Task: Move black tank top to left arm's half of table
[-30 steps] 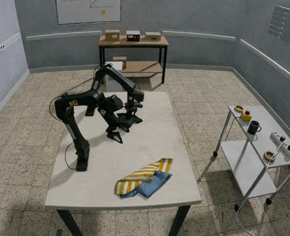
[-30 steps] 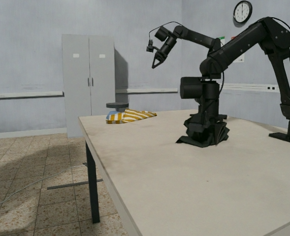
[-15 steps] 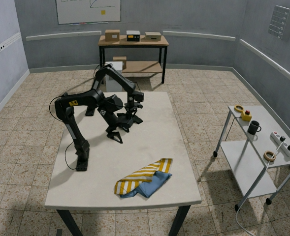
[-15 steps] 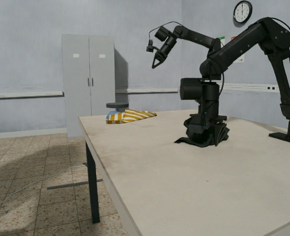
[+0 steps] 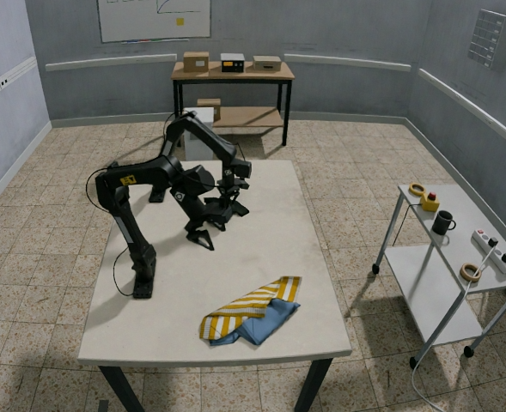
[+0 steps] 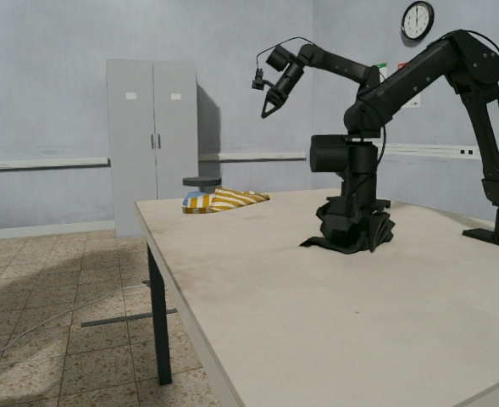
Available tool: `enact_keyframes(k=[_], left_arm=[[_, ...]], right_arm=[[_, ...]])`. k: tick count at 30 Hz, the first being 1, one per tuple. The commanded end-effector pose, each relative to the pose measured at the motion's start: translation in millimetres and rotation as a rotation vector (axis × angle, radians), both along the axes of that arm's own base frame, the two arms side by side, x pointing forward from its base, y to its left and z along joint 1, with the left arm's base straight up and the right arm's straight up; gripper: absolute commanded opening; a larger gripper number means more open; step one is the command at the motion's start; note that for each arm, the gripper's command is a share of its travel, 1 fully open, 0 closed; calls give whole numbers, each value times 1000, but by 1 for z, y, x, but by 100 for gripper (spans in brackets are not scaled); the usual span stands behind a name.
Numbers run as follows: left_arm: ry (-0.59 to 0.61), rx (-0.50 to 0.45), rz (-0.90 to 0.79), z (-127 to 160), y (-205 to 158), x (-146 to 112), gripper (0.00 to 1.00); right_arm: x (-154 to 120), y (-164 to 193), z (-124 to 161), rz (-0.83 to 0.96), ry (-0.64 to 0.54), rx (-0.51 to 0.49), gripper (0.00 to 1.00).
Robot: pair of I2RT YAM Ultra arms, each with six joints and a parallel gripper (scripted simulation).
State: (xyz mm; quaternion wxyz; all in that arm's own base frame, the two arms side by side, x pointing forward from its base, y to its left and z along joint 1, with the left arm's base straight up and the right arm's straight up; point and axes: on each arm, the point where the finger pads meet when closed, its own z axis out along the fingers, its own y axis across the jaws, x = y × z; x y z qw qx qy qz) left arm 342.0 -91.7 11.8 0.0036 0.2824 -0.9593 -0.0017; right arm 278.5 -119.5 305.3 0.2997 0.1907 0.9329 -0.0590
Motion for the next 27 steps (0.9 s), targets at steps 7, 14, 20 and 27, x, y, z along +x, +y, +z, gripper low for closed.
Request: enact_keyframes(k=[7, 14, 20, 27], left_arm=[[91, 26, -3, -28, 4, -18, 60], [85, 37, -5, -31, 7, -16, 33], [100, 41, -1, -31, 9, -19, 33], [100, 41, 0, -31, 9, -19, 33]], right_arm=[[1, -1, 26, 5, -86, -37, 92], [1, -1, 26, 5, -86, -37, 92], [1, -1, 26, 5, -86, -37, 92], [1, -1, 26, 5, -86, -37, 92]])
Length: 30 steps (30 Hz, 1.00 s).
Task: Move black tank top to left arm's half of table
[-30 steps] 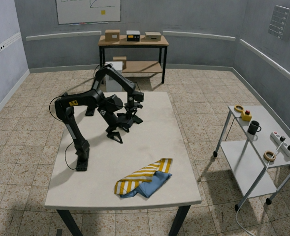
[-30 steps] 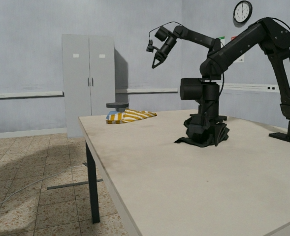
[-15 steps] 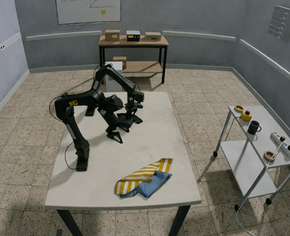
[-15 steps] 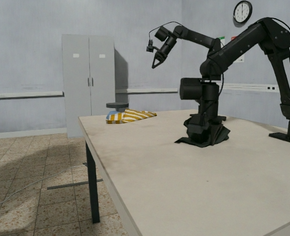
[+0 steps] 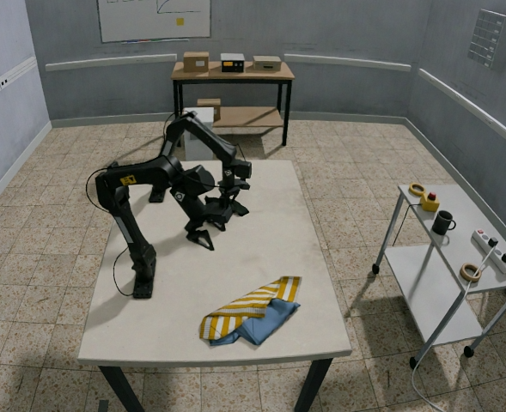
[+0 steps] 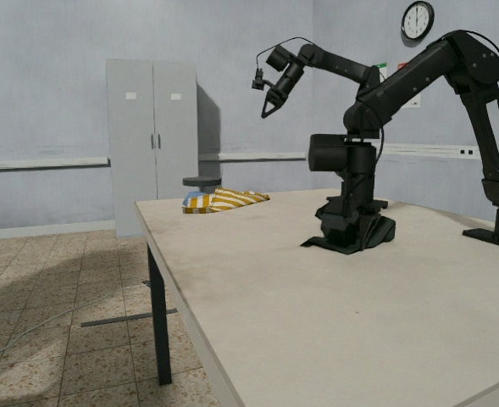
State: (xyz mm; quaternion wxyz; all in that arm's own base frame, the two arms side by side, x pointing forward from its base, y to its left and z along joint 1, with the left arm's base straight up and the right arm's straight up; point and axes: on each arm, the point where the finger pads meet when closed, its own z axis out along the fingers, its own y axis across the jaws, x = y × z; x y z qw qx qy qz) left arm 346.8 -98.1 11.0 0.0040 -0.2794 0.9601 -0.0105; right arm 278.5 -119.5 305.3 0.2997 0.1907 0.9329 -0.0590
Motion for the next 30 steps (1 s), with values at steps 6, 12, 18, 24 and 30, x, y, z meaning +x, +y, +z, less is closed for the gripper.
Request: enact_keyframes(k=[6, 12, 18, 24, 30], left_arm=[[121, 60, 6, -30, 16, -24, 33], [121, 60, 6, -30, 16, -24, 14], [121, 60, 6, -30, 16, -24, 14], [121, 60, 6, -30, 16, -24, 14], [121, 60, 6, -30, 16, -24, 14]], right_arm=[[1, -1, 26, 5, -86, -37, 92], [1, -1, 26, 5, -86, -37, 92], [1, -1, 26, 5, -86, -37, 92], [1, -1, 26, 5, -86, -37, 92], [1, -1, 26, 5, -86, -37, 92]])
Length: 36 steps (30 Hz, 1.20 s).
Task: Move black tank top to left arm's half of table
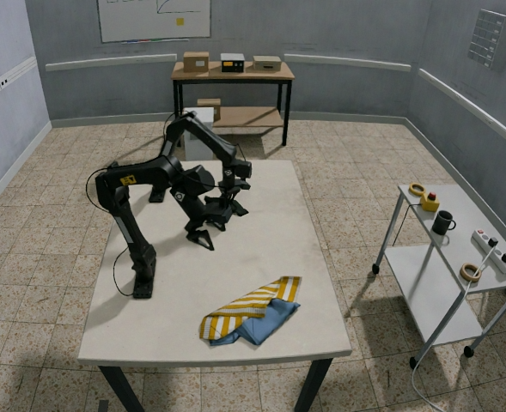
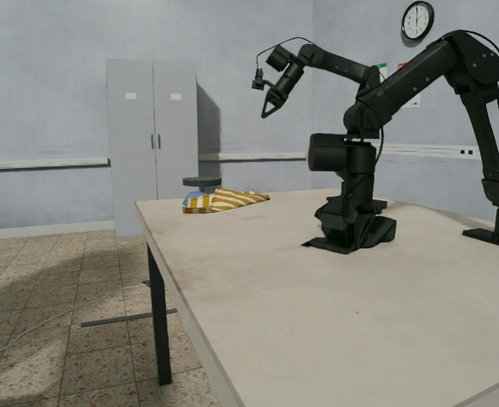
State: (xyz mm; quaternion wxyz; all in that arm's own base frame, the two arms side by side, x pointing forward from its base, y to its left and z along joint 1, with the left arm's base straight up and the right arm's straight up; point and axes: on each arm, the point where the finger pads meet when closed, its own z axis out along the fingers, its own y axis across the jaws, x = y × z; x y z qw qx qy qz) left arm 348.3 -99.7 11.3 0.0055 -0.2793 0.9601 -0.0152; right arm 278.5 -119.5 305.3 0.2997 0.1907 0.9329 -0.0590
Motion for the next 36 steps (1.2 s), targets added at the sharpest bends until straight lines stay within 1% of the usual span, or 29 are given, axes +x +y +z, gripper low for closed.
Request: enact_keyframes(k=[1, 5, 6, 36], left_arm=[[127, 68, 6, -31, 17, -25, 14], [127, 68, 6, -31, 17, -25, 14], [127, 68, 6, -31, 17, -25, 0], [127, 68, 6, -31, 17, -25, 0]], right_arm=[[1, -1, 26, 5, -86, -37, 92], [1, -1, 26, 5, -86, -37, 92], [1, -1, 26, 5, -86, -37, 92], [1, -1, 26, 5, -86, -37, 92]])
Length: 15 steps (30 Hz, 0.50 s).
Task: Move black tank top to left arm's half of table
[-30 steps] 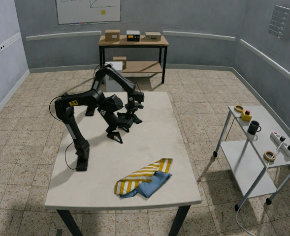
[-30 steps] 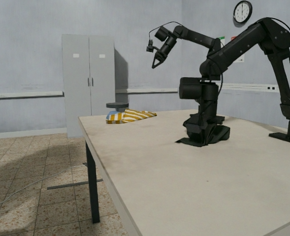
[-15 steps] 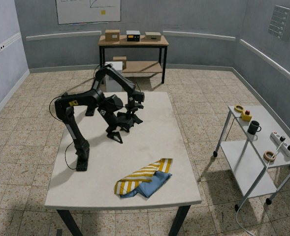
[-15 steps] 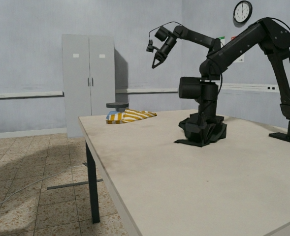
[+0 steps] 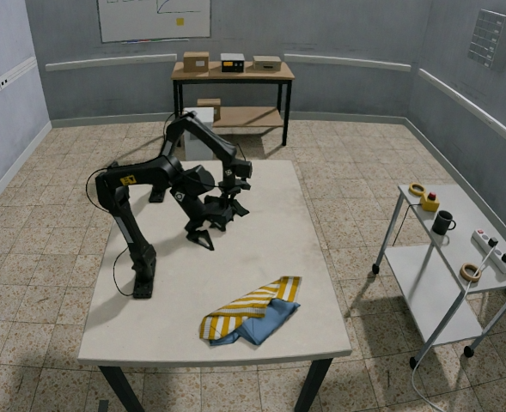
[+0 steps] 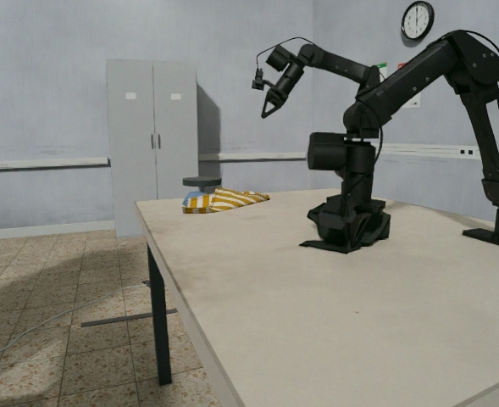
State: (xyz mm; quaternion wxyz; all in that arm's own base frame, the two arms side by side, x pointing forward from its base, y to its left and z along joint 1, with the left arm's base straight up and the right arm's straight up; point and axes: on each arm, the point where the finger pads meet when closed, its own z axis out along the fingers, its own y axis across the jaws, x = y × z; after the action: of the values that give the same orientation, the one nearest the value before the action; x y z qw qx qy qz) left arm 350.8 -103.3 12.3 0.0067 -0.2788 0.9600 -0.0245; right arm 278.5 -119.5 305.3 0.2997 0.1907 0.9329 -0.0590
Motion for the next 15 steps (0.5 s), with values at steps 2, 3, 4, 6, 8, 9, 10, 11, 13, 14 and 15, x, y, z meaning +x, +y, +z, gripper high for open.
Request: enact_keyframes(k=[2, 3, 4, 6, 8, 9, 10, 11, 13, 14, 15], left_arm=[[135, 85, 6, -32, 21, -28, 0], [135, 85, 6, -32, 21, -28, 0], [135, 85, 6, -32, 21, -28, 0], [139, 90, 5, -26, 22, -28, 0], [120, 88, 5, -17, 21, -21, 0], [118, 90, 5, -14, 21, -20, 0], [118, 90, 5, -14, 21, -20, 0], [118, 90, 5, -14, 21, -20, 0], [103, 91, 4, -4, 21, -15, 0], [108, 93, 4, -4, 22, -16, 0], [100, 94, 5, 3, 22, -16, 0]], right_arm=[[1, -1, 26, 5, -86, -37, 92], [1, -1, 26, 5, -86, -37, 92], [1, -1, 26, 5, -86, -37, 92], [1, -1, 26, 5, -86, -37, 92], [1, -1, 26, 5, -86, -37, 92], [1, -1, 26, 5, -86, -37, 92], [1, -1, 26, 5, -86, -37, 92], [1, -1, 26, 5, -86, -37, 92], [1, -1, 26, 5, -86, -37, 92], [1, -1, 26, 5, -86, -37, 92], [1, -1, 26, 5, -86, -37, 92]])
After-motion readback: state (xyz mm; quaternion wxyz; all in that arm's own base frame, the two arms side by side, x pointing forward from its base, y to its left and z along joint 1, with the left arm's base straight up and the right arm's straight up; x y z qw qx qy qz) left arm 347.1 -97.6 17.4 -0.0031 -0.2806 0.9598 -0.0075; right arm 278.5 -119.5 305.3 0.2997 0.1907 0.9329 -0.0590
